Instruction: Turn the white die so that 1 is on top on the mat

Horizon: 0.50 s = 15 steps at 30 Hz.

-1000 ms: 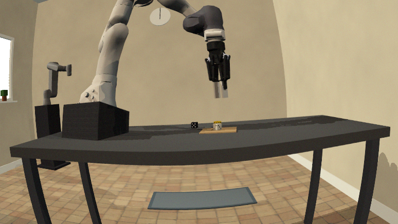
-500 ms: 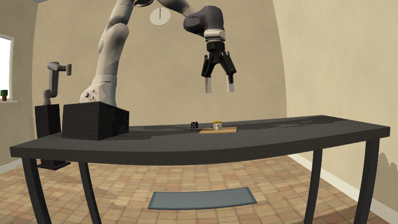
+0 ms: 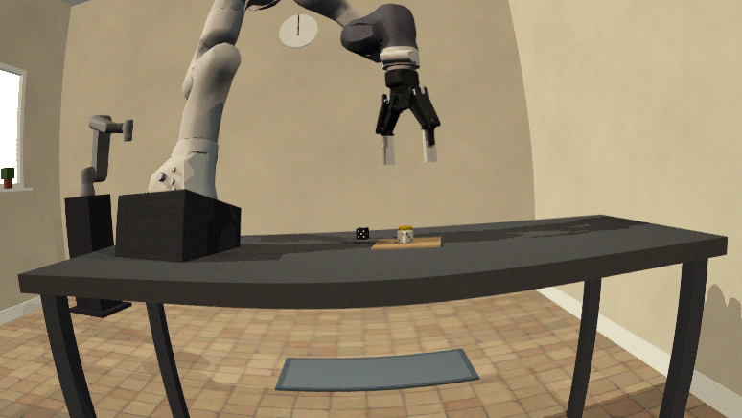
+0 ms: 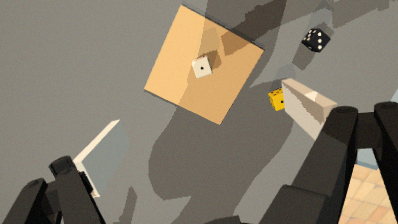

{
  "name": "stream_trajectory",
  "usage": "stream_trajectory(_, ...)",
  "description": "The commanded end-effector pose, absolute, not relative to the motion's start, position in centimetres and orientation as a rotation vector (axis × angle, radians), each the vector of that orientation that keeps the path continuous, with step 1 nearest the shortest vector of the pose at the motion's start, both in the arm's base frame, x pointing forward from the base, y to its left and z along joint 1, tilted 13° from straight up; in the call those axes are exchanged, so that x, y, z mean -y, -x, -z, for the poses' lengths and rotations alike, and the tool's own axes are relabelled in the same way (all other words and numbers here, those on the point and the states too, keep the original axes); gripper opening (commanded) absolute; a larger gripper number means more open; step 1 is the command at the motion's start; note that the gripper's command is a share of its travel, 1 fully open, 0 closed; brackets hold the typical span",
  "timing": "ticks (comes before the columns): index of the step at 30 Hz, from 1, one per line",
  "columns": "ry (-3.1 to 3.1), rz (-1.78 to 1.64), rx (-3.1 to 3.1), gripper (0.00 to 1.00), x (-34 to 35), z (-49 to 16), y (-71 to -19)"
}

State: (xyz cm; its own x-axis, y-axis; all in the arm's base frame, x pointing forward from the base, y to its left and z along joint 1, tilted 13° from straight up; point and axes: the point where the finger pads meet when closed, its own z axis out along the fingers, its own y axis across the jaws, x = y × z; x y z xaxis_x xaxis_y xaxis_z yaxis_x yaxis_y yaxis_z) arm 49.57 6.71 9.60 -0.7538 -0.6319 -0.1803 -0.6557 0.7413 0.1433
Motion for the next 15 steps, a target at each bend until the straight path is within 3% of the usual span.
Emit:
stream_trajectory(1,1.015,-0.305,-2.842,1.0,-6.6,-10.3,-49.3)
stream_trajectory(15,1.015,-0.305,-2.842,1.0,-6.3,-11.6,-49.3)
